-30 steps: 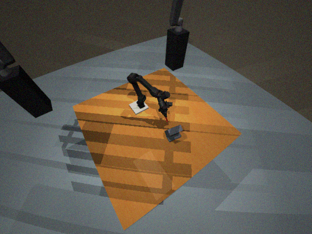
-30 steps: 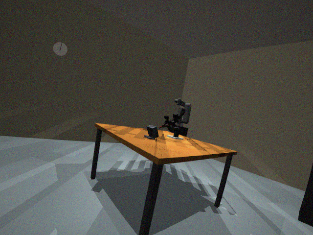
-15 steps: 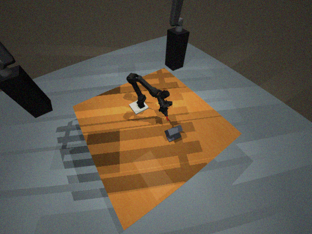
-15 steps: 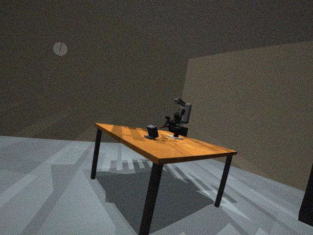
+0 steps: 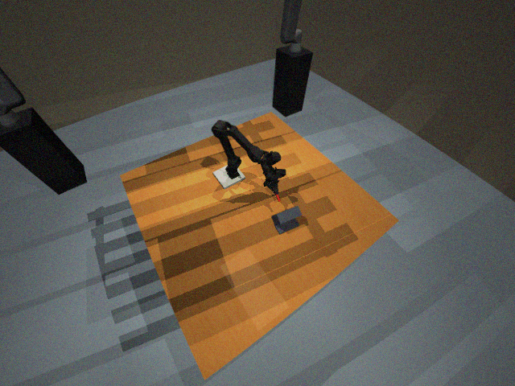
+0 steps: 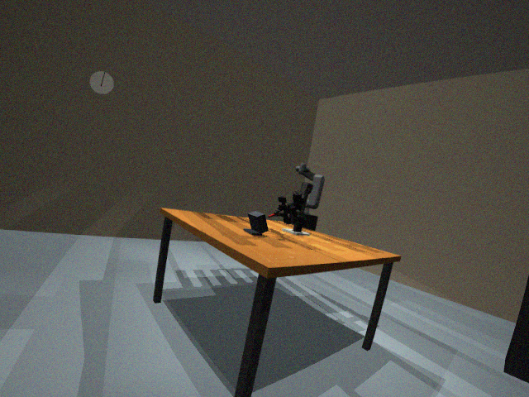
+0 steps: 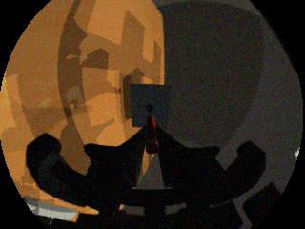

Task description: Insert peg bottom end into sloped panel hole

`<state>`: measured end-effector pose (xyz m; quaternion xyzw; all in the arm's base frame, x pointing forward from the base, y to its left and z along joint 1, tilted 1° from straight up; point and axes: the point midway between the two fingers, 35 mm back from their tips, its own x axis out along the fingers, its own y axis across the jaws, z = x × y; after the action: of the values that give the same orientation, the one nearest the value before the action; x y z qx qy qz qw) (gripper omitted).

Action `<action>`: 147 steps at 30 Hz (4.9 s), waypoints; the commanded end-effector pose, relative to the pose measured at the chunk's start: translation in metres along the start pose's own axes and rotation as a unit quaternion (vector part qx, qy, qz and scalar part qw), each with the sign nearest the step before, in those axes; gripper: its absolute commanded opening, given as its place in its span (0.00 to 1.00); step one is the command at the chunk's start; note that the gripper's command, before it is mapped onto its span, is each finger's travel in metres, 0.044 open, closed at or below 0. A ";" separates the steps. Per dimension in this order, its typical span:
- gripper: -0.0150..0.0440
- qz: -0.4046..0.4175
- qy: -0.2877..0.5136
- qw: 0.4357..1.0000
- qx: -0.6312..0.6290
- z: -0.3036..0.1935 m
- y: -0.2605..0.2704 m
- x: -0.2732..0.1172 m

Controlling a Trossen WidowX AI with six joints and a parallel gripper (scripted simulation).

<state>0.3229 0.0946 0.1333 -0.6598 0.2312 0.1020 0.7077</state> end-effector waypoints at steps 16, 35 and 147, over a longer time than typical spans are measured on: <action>0.25 -0.012 -0.009 1.000 -0.011 0.004 0.004 0.020; 0.25 -0.019 -0.012 1.000 -0.005 0.005 0.005 0.029; 0.25 -0.018 -0.010 1.000 -0.001 0.006 0.004 0.074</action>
<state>0.3846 0.0886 0.0961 -0.6627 0.2141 0.0943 0.7114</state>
